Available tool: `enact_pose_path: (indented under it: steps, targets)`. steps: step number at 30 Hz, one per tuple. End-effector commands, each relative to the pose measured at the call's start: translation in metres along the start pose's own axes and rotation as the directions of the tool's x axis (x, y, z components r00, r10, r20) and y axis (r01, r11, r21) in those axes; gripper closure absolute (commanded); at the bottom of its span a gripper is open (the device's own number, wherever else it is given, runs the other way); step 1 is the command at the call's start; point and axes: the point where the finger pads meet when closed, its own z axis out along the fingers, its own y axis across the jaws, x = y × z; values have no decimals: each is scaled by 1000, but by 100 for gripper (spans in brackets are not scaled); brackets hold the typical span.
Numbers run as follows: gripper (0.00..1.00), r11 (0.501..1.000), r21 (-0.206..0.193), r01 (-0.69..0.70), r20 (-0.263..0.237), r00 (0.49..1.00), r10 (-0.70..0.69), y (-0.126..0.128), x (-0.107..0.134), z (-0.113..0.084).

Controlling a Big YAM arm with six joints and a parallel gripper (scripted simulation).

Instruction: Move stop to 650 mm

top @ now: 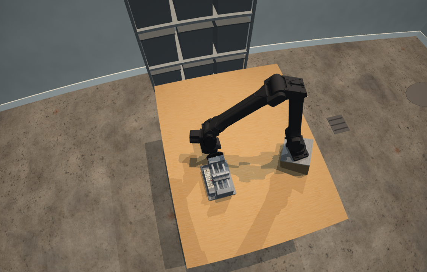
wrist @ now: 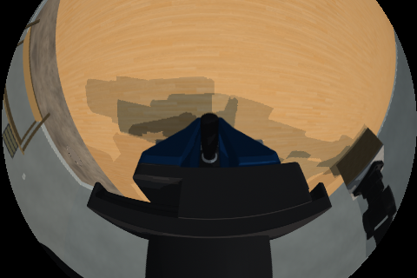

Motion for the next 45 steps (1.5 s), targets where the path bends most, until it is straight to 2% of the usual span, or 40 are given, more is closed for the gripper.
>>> enact_pose_path:
  steps: [1, 11, 12, 16, 39, 40, 42, 45]
  targets:
    - [94, 1000, -16, -5, 7, 1000, 5, 2, -7, 5]
    - [94, 1000, -16, -5, 7, 1000, 5, 2, -7, 5]
    - [47, 1000, -16, -5, 7, 1000, 5, 2, -7, 5]
    - [47, 1000, -28, -8, 11, 1000, 8, 8, -9, 1]
    - [47, 1000, -29, -8, 11, 1000, 8, 8, -9, 1]
    - [47, 999, -32, -8, 12, 1000, 9, 9, -10, -2]
    - [47, 997, -72, -13, 22, 1000, 15, 24, -14, -33]
    - [47, 997, -78, -6, 19, 1000, 8, 26, -5, -74]
